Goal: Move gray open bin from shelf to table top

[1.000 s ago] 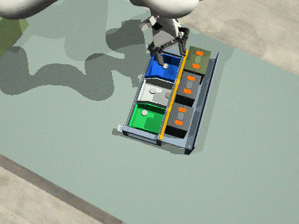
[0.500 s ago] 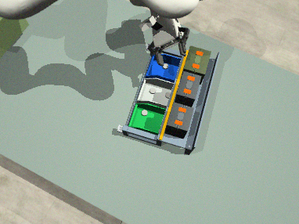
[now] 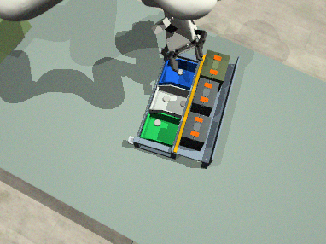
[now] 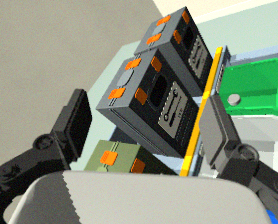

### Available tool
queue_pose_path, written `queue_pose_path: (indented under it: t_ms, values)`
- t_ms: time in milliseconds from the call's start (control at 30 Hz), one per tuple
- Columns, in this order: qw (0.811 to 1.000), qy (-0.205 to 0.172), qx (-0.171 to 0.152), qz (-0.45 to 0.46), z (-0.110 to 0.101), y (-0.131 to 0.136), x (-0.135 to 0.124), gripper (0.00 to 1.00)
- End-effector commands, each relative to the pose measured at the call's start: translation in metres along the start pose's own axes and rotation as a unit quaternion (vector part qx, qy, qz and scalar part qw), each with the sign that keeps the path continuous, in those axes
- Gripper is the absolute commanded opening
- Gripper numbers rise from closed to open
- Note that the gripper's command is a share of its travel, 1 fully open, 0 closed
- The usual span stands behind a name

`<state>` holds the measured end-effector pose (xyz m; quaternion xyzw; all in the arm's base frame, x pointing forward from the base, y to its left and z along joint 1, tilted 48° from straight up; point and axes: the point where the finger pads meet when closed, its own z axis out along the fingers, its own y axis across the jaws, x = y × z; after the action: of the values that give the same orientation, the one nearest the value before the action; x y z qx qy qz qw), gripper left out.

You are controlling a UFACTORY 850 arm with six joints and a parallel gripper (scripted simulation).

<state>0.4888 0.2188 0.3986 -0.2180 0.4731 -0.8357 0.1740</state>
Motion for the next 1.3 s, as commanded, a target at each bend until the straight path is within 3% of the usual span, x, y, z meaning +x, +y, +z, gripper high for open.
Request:
queue_pose_path:
  t_ms: [0, 267, 433, 1267]
  values:
    - [1.000, 0.000, 0.000, 0.000, 0.000, -0.001, 0.000, 1.00]
    - [1.000, 0.000, 0.000, 0.000, 0.000, -0.001, 0.000, 1.00]
    - [1.000, 0.000, 0.000, 0.000, -0.002, -0.034, 0.044, 1.00]
    - [1.000, 0.000, 0.000, 0.000, -0.002, -0.033, 0.042, 1.00]
